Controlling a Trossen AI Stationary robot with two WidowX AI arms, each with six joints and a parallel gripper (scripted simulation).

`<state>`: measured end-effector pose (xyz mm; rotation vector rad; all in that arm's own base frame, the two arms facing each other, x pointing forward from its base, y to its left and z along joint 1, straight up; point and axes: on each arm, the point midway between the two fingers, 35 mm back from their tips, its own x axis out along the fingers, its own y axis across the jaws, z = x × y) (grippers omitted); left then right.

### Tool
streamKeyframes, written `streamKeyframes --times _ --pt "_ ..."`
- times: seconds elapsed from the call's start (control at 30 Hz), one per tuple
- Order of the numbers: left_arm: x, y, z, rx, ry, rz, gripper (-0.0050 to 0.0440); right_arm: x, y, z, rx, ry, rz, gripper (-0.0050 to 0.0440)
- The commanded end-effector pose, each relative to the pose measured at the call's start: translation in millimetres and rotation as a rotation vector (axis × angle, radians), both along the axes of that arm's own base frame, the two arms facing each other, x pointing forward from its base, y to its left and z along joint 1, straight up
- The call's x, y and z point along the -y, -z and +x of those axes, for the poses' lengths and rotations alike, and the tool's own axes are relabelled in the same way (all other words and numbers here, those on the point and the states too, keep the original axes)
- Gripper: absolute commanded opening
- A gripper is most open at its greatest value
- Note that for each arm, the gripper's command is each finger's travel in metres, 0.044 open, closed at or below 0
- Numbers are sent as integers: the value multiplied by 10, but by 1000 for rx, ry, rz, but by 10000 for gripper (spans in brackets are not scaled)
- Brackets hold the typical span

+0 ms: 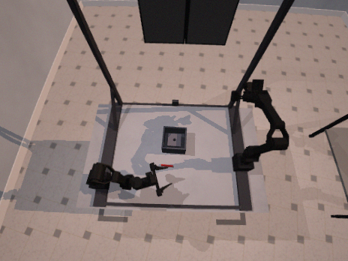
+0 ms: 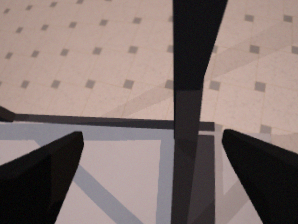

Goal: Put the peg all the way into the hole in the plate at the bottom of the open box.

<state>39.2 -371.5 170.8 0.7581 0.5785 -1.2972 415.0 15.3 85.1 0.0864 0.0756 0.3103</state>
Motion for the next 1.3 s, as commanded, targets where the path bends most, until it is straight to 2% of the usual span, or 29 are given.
streamKeyframes --times 0.0,0.13,0.27,0.4,0.53,0.6,0.63,0.73,0.87,1.1,1.17,1.27 --pt "12 -83 1 1 0 -23 440 2 -68 14 19 0 -2 440" --pt "-5 -70 13 -1 -4 -20 440 -12 -56 2 15 1 -3 440" --pt "-108 -18 158 -19 -51 -15 440 -50 -77 -15 -6 1 -17 440" --pt "-302 99 510 -51 -158 2 440 -94 -122 11 -57 0 -43 440" --pt "-589 314 1027 -96 -309 42 440 -168 -277 24 -81 3 -83 440" --pt "-589 314 1027 -96 -309 42 440 -168 -277 24 -81 3 -83 440" --pt "-661 385 1156 -111 -350 57 440 -184 -243 18 -124 2 -91 440" --pt "-886 510 1539 -148 -468 75 440 -249 -400 54 -126 6 -120 440" --pt "-1069 541 1965 -176 -586 68 440 -323 -476 83 -172 9 -147 440" --pt "-1337 681 2398 -217 -718 88 440 -410 -367 55 -326 5 -183 440" --pt "-1337 681 2398 -217 -718 88 440 -410 -367 55 -326 5 -183 440" --pt "-1492 766 2665 -246 -806 100 440 -473 -257 44 -436 1 -208 440"
